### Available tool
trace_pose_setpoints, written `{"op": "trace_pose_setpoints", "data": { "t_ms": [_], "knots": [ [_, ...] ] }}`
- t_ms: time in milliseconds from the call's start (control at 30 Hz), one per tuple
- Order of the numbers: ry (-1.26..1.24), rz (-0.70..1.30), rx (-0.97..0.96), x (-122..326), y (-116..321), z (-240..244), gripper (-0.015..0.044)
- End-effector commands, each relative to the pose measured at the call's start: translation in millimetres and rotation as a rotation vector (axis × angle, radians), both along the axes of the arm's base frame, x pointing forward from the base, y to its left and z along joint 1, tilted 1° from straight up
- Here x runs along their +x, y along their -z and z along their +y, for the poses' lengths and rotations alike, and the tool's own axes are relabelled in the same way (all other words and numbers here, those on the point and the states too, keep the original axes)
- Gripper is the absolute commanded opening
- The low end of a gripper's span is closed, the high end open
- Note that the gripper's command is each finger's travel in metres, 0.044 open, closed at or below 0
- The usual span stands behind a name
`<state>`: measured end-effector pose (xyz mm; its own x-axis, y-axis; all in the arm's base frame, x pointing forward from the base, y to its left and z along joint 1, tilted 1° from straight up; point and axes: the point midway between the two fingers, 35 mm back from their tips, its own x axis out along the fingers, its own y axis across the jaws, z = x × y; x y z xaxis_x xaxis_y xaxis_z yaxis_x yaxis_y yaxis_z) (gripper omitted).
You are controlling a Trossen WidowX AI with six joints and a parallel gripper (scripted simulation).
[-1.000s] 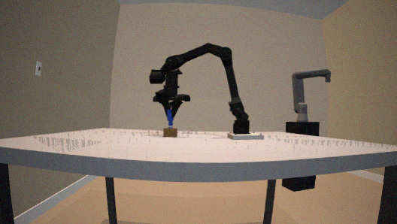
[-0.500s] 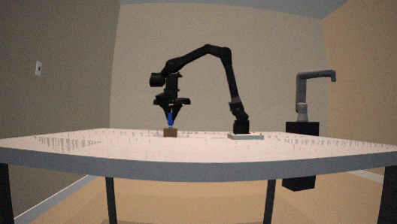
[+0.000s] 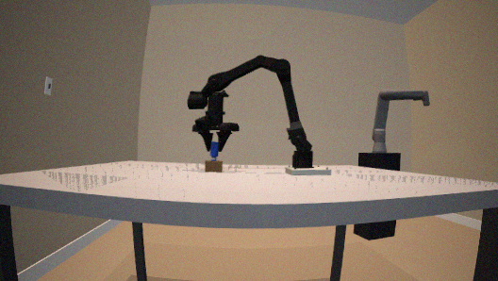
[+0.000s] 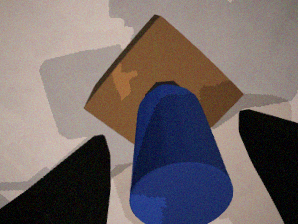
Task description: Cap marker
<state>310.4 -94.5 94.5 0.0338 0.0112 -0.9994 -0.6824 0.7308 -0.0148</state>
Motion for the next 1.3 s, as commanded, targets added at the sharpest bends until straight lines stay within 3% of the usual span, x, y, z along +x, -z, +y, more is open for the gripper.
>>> {"op": "trace_pose_setpoints", "data": {
  "t_ms": [0, 100, 200, 400, 533, 633, 867, 1100, 1267],
  "knots": [
    [0.0, 0.0, 0.0, 0, 0, 0, 0.0368],
    [0.0, 0.0, 0.0, 0, 0, 0, 0.044],
    [0.001, -0.001, -0.001, 1, -8, 0, 0.044],
    [0.0, 0.0, 0.0, -2, -73, -1, 0.044],
    [0.0, 0.0, 0.0, -3, -75, -1, 0.044],
    [0.143, 0.001, 0.004, -3, -73, -1, 0.0361],
    [0.809, 0.007, 0.027, -6, -66, 0, 0.0177],
    [0.873, 0.008, 0.029, -6, -65, 0, 0.0],
    [0.873, 0.008, 0.029, -6, -65, 0, 0.0]
  ]
}}
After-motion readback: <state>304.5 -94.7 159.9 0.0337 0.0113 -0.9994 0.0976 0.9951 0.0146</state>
